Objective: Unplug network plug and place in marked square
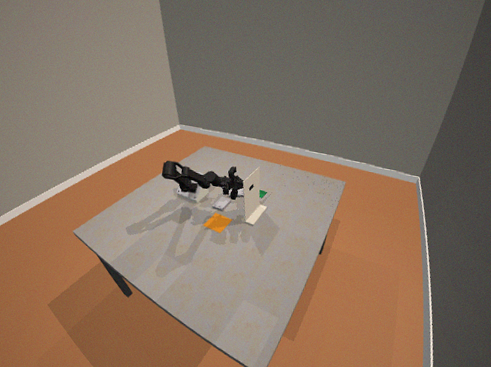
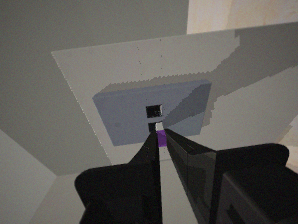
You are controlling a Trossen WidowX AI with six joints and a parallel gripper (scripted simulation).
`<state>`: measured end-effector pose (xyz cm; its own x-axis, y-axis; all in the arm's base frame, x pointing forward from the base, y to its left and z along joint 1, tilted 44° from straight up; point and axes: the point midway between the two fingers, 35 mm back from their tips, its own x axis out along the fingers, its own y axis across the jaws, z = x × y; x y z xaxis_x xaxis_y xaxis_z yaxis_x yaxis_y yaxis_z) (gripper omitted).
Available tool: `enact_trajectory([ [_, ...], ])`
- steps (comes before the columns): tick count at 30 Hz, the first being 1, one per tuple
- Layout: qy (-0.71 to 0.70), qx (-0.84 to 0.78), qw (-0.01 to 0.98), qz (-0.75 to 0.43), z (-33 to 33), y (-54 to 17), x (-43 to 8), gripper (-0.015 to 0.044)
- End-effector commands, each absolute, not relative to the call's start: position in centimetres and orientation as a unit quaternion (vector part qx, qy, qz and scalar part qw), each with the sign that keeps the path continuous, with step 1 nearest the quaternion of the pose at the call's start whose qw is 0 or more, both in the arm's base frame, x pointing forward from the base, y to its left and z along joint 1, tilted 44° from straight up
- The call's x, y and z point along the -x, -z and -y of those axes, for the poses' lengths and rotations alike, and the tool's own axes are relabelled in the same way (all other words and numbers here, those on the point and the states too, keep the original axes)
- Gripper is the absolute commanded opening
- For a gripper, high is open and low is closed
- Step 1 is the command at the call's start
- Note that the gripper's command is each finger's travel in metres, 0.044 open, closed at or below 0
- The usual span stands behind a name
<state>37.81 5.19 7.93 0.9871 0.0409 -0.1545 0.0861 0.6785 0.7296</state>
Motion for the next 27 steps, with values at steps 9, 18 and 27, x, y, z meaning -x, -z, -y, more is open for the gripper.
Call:
enact_trajectory([
  [9, 0.013, -0.4, 0.913, -0.08, -5.3, -7.9, -36.9, 0.0],
  [18, 0.013, -0.4, 0.913, -0.08, -5.4, -7.8, -36.3, 0.0],
  [27, 0.013, -0.4, 0.913, -0.08, -5.5, -7.8, -35.8, 0.0],
])
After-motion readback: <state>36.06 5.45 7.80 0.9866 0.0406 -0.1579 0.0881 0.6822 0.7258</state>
